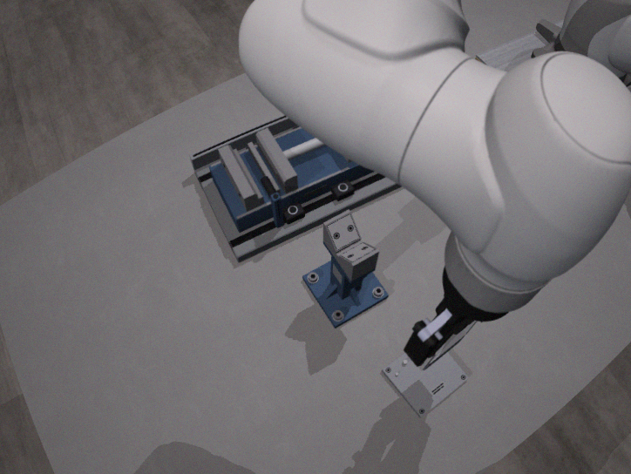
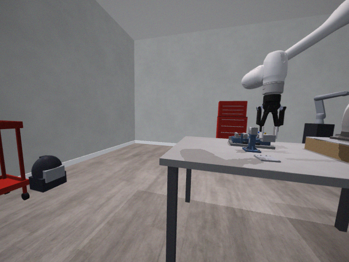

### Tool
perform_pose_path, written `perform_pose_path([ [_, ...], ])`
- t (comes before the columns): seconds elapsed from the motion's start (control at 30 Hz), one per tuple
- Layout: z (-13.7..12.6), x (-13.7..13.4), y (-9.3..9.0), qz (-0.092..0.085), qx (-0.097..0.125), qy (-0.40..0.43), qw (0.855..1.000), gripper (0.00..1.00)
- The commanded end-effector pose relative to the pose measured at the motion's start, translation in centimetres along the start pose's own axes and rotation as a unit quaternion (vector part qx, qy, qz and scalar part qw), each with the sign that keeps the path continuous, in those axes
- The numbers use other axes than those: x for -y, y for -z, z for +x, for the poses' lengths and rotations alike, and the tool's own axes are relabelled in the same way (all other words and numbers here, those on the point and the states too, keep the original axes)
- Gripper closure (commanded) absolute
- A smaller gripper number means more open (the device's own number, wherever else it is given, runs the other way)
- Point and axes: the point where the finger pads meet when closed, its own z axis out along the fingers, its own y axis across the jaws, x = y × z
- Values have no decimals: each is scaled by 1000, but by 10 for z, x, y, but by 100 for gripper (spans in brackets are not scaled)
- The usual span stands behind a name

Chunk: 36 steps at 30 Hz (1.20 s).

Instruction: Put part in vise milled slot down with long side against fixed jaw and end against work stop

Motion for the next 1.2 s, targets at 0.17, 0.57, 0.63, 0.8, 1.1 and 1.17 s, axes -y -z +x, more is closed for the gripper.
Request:
perform_pose_path([
  [0.17,1,-4,34,-4,0,0,1000,100],
  [0.57,1,-4,82,-4,0,0,1000,100],
  [0.63,1,-4,86,-4,0,0,1000,100],
  [0.8,1,-4,97,-4,0,0,1000,100],
  [1.1,1,-4,113,-4,0,0,1000,100],
  [1.17,1,-4,115,-4,0,0,1000,100],
])
